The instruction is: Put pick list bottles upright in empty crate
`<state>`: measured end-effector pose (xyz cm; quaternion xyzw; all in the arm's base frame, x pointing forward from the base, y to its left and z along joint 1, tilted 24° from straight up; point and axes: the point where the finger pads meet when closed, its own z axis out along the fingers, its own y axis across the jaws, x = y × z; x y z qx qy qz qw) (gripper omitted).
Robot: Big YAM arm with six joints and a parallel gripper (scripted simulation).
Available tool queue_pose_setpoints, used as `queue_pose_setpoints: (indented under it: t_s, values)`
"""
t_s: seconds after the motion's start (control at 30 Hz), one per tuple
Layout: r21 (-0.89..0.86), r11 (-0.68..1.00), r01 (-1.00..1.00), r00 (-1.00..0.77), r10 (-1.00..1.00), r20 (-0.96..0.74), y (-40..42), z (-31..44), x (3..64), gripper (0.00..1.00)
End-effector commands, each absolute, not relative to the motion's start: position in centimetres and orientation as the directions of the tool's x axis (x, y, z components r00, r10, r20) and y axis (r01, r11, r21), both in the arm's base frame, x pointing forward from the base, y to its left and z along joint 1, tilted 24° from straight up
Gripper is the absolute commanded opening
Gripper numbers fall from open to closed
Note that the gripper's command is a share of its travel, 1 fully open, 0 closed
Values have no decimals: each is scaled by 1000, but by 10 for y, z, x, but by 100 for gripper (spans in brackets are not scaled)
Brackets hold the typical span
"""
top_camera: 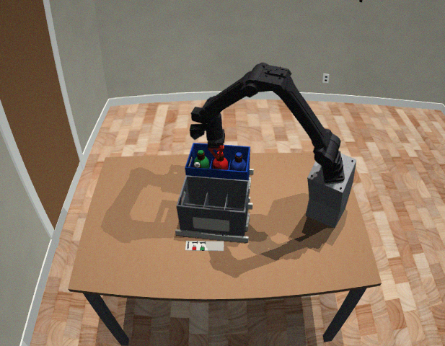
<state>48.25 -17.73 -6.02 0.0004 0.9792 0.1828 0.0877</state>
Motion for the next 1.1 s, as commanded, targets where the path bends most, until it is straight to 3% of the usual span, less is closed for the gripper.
queue_pose_setpoints:
  t_s: [0.0, 0.7, 1.07]
  values:
    - [308, 934, -180, -962, -101, -254, -193, -44, 489, 61]
    - [113, 769, -630, -738, -546, -397, -193, -42, 490, 61]
    - [78, 756, -650, -712, -569, -412, -198, -35, 498, 61]
